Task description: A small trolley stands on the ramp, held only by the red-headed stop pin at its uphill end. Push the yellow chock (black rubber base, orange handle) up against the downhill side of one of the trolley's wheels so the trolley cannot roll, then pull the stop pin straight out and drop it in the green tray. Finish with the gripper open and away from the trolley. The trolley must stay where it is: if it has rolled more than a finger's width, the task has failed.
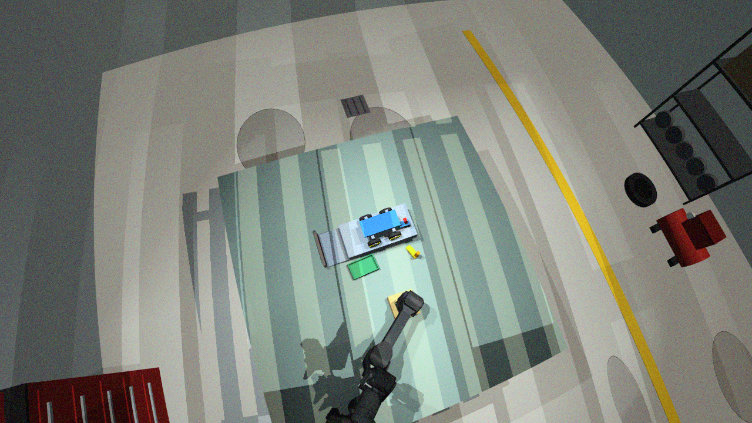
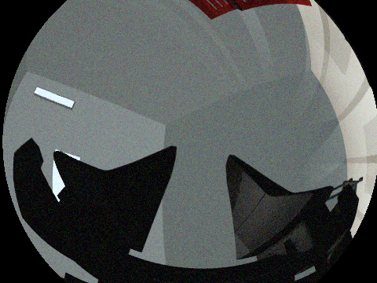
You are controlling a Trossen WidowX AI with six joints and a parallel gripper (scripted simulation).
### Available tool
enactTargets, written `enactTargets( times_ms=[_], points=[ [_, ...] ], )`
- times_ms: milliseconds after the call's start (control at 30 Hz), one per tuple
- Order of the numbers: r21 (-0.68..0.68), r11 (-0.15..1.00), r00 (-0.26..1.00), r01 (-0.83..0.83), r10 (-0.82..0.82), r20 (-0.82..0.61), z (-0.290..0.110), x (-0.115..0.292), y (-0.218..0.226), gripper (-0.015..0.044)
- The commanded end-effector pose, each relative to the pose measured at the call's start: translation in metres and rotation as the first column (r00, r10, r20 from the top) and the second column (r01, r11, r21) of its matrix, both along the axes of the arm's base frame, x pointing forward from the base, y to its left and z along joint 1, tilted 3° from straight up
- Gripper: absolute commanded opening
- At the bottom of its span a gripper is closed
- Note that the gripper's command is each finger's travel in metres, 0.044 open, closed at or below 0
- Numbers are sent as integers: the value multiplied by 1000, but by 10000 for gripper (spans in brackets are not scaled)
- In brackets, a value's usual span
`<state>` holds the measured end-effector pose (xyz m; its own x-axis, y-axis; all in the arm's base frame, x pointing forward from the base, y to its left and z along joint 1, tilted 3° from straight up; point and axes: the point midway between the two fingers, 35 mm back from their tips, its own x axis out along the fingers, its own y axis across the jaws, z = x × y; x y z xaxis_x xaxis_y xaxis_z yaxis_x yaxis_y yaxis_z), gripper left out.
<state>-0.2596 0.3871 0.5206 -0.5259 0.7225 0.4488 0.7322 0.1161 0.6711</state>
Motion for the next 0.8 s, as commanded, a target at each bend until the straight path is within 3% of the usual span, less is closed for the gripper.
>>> enactTargets(
  times_ms=[0, 200, 400, 567, 767],
  points=[
    [118, 988, 972, -97, 119, -202, 55, 19, -50, 190],
    [345, 908, 809, -239, 382, -446, 126, 67, -141, 190],
    [588, 737, 537, -334, 661, -524, 169, 129, -236, 190],
    [780, 518, 282, -353, 853, -439, 181, 189, -319, 190],
    [940, 178, -8, -292, 982, -188, 166, 268, -414, 190]
  ],
)
